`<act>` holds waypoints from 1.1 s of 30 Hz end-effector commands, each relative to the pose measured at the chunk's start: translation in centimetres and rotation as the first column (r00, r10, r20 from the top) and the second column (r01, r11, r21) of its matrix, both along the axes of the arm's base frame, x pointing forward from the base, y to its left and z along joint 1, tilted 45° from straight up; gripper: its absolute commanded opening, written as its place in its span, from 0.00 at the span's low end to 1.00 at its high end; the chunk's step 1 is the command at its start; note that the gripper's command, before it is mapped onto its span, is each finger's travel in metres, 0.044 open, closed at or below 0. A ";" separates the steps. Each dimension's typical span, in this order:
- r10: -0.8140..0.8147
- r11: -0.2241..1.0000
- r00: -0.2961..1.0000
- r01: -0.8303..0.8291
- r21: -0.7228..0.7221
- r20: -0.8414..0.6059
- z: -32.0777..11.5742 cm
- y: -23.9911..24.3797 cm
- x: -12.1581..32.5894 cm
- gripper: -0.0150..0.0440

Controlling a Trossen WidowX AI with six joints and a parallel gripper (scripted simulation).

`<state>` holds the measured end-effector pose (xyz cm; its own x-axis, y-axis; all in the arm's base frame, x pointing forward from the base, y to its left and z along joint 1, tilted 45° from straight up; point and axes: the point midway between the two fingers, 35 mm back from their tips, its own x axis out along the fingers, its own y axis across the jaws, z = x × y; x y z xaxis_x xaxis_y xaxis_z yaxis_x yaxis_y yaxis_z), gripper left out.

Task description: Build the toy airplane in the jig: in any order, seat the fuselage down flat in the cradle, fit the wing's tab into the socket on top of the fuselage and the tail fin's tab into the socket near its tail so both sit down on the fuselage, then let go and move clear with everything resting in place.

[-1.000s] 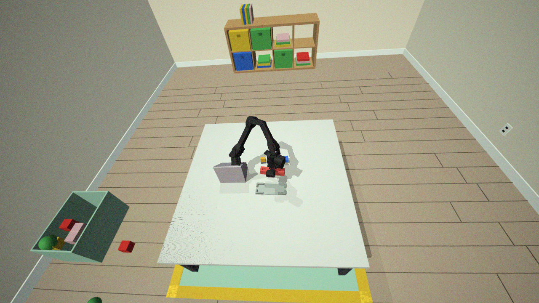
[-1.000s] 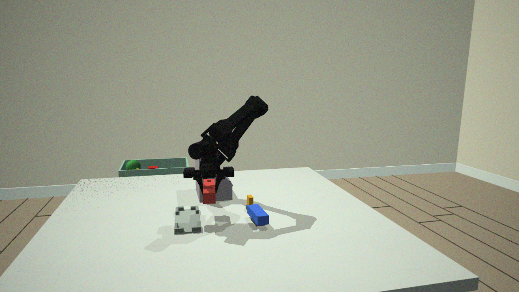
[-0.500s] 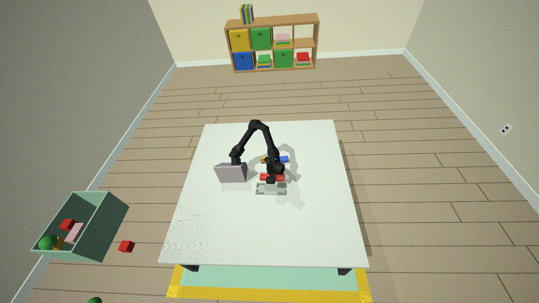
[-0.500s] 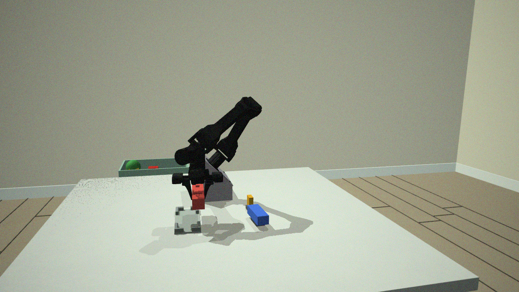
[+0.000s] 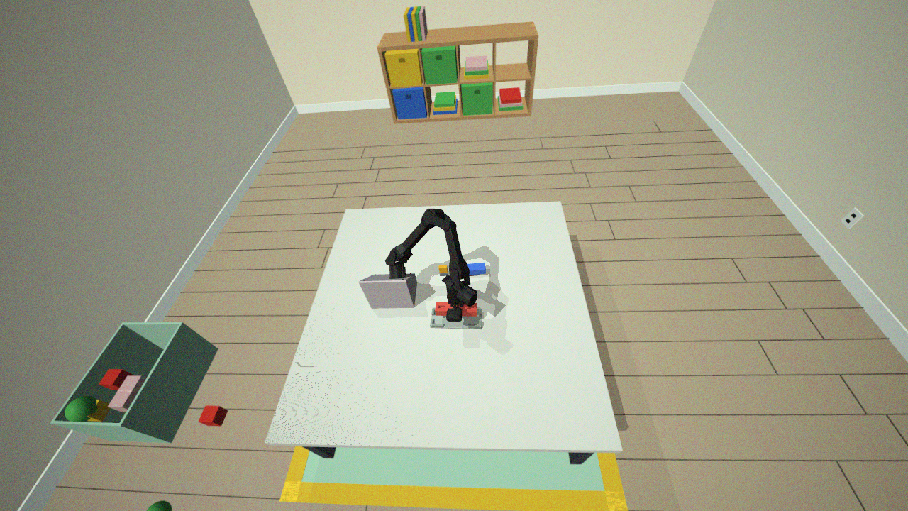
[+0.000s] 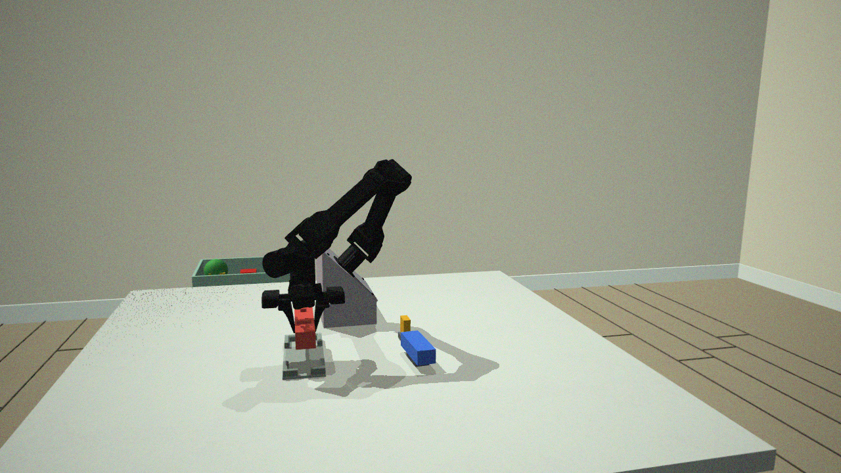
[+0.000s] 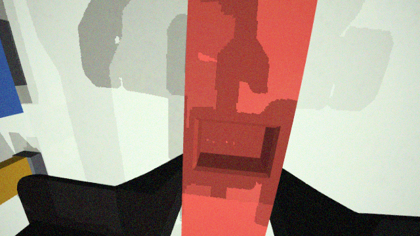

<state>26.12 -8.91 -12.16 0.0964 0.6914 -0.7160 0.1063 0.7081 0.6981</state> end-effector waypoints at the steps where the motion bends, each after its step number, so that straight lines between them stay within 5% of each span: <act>1: 0.003 1.000 1.000 -0.003 -0.006 0.010 -0.2 -0.3 0.1 0.34; 7: 0.003 1.000 1.000 -0.003 -0.006 0.010 -0.3 -0.3 0.0 0.59; 33: 0.003 1.000 1.000 -0.003 -0.006 0.010 -2.1 1.3 0.3 0.59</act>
<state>26.51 -7.89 -13.97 0.1009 0.6836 -0.7228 0.0892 0.7174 0.6909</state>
